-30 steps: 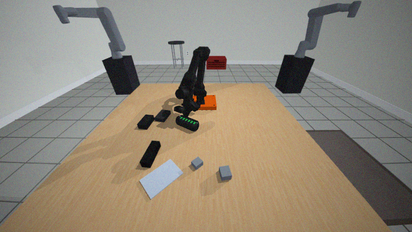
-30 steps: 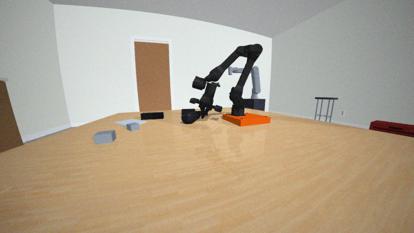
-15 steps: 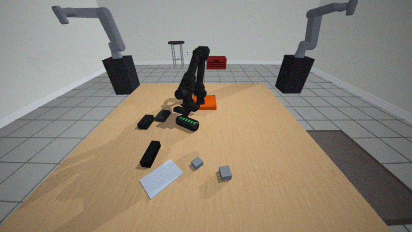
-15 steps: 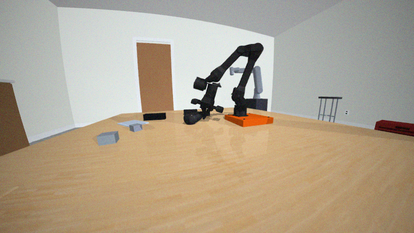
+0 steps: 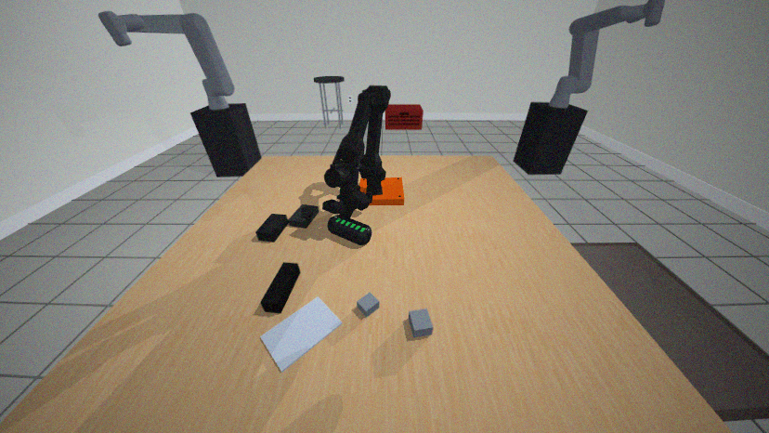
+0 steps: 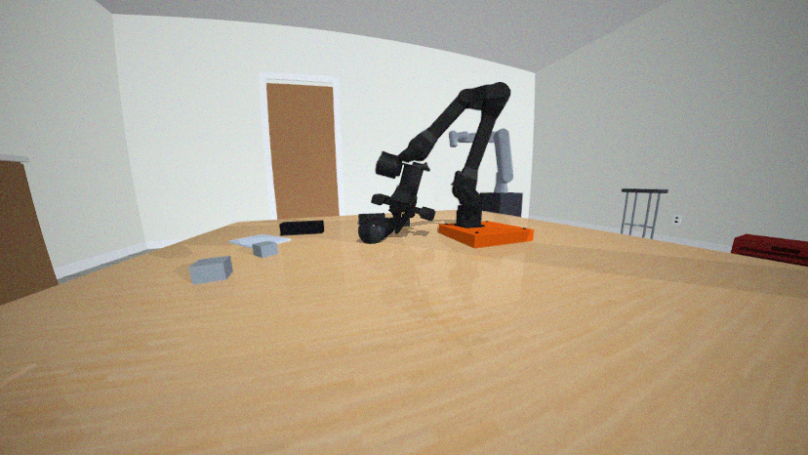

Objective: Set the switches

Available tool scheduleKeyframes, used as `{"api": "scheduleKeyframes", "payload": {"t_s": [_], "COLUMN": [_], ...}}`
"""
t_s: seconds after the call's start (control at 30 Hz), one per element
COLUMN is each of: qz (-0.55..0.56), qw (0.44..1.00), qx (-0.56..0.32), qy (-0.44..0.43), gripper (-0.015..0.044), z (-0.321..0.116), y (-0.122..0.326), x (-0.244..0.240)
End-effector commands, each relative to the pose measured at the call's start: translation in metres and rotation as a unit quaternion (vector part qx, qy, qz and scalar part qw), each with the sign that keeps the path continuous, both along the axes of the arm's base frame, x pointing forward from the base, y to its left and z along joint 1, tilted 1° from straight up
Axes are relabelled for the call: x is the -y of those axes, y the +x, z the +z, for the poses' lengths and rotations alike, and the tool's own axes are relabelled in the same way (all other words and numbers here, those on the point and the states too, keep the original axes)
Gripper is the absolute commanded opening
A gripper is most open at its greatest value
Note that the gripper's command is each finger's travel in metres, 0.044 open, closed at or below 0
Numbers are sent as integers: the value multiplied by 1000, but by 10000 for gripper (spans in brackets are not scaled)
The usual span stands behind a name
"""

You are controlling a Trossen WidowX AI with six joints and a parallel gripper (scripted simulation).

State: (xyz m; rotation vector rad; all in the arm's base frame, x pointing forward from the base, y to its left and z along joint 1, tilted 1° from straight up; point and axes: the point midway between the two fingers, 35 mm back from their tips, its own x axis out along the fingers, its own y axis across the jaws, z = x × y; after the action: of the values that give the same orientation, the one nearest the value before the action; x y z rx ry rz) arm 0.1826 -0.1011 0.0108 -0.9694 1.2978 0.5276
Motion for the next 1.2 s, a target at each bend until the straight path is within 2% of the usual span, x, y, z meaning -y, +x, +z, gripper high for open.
{"api": "scheduleKeyframes", "payload": {"t_s": [0.0, 0.7, 0.73, 0.97, 1.13, 1.17], "qz": [1, 1, 0, 1, 1, 2], "qw": [1000, 1000, 1000, 1000, 1000, 1000], "qx": [7, 7, -6, 6, 7, 5], "qy": [-4, -4, 4, -3, -3, -2], "gripper": [0, 0, 0, 0, 0, 26], "z": [3, 4, 1, 54, 56, 56], "y": [9, 15, 5, -12, -12, -12], "x": [6, 10, 4, -10, -11, -10]}}
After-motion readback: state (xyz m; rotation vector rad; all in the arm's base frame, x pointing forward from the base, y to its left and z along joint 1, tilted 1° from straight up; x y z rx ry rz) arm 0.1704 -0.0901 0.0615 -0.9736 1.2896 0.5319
